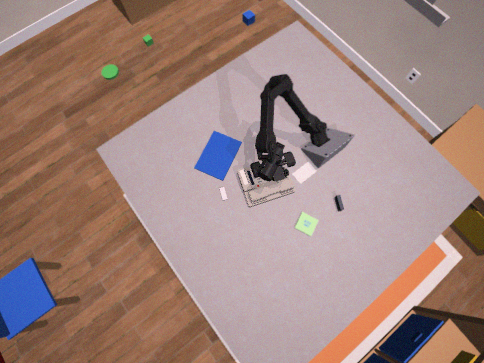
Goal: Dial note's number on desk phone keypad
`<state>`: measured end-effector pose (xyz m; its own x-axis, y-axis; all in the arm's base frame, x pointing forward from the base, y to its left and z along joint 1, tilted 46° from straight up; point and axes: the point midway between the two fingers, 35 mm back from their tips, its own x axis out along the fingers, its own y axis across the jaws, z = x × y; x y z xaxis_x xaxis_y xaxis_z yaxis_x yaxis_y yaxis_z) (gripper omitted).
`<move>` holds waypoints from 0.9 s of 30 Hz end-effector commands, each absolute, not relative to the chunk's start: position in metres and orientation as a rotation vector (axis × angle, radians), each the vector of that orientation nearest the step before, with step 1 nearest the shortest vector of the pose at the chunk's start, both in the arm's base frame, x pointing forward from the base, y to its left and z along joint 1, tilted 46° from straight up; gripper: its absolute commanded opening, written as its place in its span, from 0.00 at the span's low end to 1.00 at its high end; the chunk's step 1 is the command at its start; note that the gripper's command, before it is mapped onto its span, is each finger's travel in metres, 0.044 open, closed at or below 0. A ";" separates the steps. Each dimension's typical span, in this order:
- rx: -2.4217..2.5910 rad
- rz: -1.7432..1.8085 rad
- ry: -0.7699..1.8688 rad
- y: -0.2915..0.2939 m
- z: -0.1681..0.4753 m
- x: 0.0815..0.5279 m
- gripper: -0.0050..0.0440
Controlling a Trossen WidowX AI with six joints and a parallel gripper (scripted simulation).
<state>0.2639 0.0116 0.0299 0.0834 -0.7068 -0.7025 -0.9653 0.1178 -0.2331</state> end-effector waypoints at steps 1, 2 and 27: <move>-1.652 0.458 1.682 0.011 0.030 0.264 0.00; -1.652 0.458 1.682 0.011 0.030 0.264 0.00; -1.652 0.458 1.682 0.055 0.027 0.270 0.00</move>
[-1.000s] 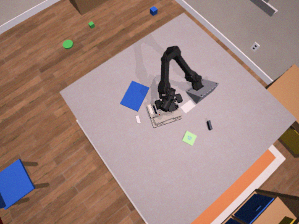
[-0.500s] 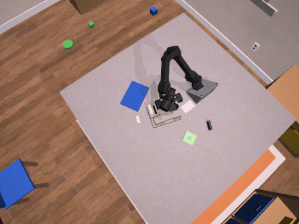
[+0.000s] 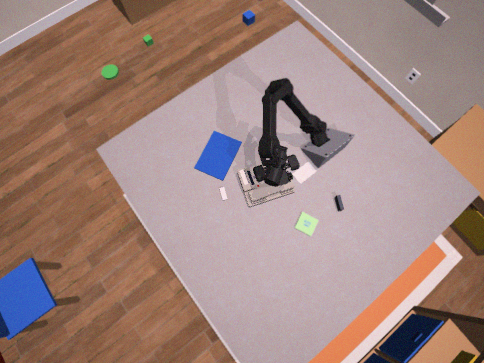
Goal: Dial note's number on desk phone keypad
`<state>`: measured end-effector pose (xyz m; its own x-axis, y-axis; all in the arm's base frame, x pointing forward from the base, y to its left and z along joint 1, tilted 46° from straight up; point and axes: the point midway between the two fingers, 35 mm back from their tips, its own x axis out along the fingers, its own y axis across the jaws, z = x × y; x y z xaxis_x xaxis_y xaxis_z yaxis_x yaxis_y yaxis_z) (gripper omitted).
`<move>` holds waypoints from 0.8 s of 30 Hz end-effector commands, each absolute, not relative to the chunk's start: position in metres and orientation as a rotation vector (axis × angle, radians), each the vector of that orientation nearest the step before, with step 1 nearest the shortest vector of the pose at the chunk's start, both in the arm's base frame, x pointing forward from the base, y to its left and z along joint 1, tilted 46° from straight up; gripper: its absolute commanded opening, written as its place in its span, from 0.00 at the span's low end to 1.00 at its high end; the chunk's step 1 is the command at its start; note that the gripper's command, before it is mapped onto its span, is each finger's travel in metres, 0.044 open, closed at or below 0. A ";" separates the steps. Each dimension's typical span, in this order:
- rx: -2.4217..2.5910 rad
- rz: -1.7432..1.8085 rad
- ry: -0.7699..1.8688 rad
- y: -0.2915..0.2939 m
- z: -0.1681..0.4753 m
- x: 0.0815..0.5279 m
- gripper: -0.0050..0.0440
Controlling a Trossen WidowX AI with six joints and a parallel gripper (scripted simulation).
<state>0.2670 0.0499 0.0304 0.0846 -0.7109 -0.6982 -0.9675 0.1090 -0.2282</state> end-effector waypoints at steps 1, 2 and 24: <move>-1.652 0.458 1.682 0.055 0.027 0.270 0.00; -1.652 0.458 1.682 0.054 0.026 0.270 0.00; -1.652 0.458 1.682 0.035 0.007 0.272 0.00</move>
